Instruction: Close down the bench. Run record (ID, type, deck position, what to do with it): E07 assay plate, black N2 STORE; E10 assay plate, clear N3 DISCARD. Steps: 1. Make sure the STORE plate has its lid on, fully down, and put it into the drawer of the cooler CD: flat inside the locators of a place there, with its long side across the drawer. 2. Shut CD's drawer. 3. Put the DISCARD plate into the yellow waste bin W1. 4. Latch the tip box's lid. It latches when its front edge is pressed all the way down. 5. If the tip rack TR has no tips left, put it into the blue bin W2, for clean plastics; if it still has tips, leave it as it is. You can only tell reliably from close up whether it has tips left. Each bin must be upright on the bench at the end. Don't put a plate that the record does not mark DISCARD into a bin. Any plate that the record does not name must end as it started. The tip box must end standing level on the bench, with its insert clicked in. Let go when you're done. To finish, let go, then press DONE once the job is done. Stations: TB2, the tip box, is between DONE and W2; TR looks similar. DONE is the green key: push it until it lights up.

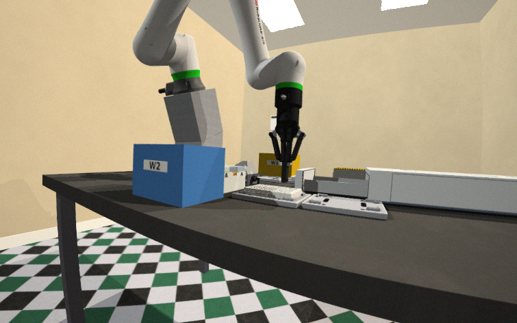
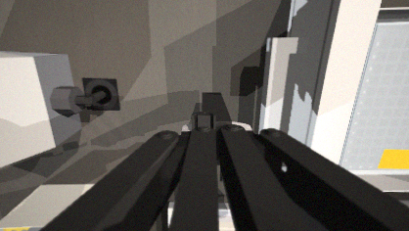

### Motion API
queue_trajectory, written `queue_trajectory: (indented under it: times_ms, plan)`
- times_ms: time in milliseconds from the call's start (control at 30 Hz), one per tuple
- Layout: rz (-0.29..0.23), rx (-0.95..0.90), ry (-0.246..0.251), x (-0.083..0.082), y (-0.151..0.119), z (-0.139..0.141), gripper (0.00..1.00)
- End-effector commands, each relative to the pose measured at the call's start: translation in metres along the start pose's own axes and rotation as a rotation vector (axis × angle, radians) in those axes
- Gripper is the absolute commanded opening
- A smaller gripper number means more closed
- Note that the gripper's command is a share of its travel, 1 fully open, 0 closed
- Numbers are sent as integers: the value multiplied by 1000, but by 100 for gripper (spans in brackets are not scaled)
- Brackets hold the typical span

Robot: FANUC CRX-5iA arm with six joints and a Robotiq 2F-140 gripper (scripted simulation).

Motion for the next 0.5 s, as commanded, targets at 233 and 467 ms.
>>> queue_trajectory:
  times_ms: [233,467]
  plan:
    - [0,0,-3,14,0,1,10]
    - [0,0,-3,15,0,1,10]
Point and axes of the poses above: the point where the finger pads meet when closed, its own x axis out along the fingers, its own z axis across the jaws, y = z × x, the point moved 5 cm from there along -x, back along the fingers, and after that the axes turned 6 degrees about x, right-handed, at the moved point
